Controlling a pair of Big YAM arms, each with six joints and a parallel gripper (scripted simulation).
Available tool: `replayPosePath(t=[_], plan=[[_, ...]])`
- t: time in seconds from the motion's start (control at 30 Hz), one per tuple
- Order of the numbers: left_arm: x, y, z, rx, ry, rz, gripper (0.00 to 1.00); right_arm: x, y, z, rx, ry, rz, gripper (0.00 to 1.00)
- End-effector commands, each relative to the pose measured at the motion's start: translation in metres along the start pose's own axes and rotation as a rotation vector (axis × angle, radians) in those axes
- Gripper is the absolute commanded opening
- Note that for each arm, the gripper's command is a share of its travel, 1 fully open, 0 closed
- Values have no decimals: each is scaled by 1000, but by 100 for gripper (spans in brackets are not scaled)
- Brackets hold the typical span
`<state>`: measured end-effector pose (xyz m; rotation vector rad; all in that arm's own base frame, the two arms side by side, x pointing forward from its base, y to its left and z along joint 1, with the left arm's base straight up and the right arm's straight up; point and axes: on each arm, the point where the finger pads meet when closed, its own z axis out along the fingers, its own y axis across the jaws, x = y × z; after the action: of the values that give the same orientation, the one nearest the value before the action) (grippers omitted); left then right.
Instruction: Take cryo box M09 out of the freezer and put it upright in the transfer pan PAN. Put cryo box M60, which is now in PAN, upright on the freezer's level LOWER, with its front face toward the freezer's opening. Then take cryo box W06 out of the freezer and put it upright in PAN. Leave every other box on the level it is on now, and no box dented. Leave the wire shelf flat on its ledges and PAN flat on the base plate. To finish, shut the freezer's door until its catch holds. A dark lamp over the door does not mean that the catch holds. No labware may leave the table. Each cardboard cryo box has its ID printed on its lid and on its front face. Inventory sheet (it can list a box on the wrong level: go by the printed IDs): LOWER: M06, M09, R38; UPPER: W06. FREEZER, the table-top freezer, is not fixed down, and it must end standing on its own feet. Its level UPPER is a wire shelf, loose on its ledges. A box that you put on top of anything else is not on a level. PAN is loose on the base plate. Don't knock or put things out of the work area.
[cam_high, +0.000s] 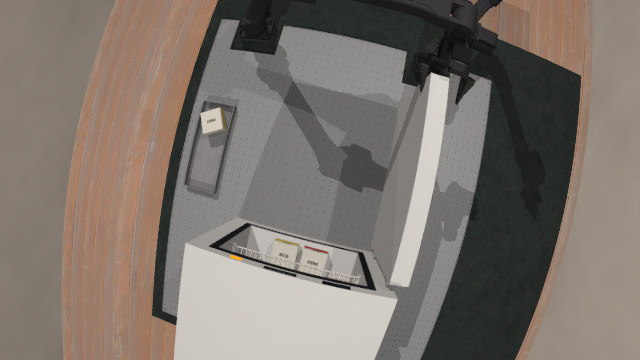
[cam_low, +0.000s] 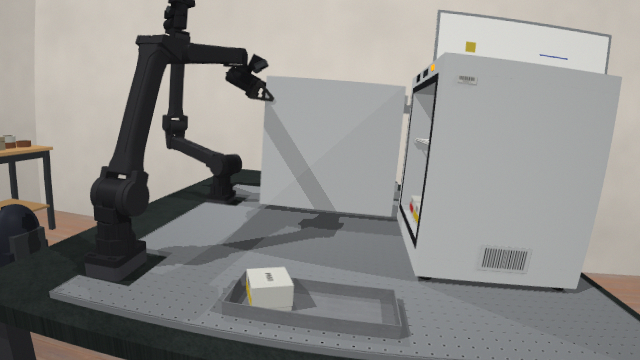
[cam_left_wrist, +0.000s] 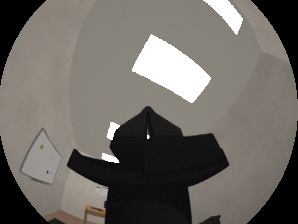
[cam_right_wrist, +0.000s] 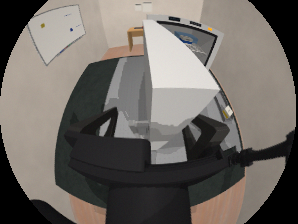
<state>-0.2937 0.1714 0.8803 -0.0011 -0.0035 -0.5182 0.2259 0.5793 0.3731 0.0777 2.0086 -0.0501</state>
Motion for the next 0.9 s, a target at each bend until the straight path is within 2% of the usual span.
replayPosePath(t=[0.0,0.87], plan=[[17,0,4,0,33,-11,0,-12,12,-12,-25,-6,45,100],[17,0,4,0,33,-11,0,-15,8,-8,-11,-5,44,100]])
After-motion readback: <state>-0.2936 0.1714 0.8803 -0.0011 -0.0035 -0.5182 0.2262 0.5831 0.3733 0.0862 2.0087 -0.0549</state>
